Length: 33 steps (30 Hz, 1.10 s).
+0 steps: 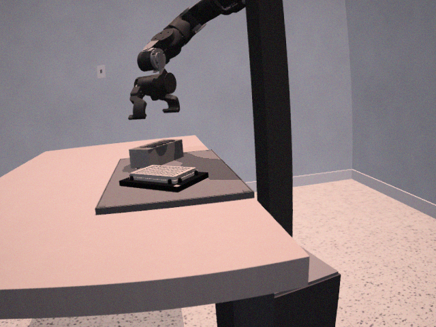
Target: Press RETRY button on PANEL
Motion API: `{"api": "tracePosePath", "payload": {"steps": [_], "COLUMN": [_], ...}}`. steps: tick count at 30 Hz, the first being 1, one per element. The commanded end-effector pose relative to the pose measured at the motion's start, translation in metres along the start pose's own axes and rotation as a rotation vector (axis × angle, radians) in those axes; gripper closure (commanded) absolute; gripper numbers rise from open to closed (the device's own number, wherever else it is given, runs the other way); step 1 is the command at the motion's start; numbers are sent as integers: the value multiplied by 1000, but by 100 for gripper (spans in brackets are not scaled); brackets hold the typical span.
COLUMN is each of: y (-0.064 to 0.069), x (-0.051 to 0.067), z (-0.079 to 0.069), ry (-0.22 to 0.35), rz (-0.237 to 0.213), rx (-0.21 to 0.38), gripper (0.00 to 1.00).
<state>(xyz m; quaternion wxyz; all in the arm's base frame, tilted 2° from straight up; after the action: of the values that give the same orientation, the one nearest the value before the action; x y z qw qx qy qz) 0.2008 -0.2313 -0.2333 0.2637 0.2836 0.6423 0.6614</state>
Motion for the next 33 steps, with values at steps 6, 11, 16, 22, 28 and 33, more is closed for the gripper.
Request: {"api": "tracePosePath", "payload": {"steps": [6,11,16,22,28,33], "y": [2,2,2,2,2,2], "x": [-2,-2,-2,-2,-2,-2], "z": [1,1,1,1,1,1], "ry": [0,0,0,0,0,0], "rz": [-7,-7,-7,-7,-7,-7], "rx": [-11,-11,-11,-11,-11,-11], "gripper": [0,0,0,100,100,100]}}
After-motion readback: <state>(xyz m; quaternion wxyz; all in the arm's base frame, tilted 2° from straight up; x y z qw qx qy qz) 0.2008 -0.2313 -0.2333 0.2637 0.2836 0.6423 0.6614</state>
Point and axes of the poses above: the point where the finger pads meet when closed, its own y axis back along the fingers, its own z axis across the jaws, x = y × z, the point moved 10 cm from there along y, back along the fingers, and after that the axes turned 2 degrees about y, right-handed, at the moved point
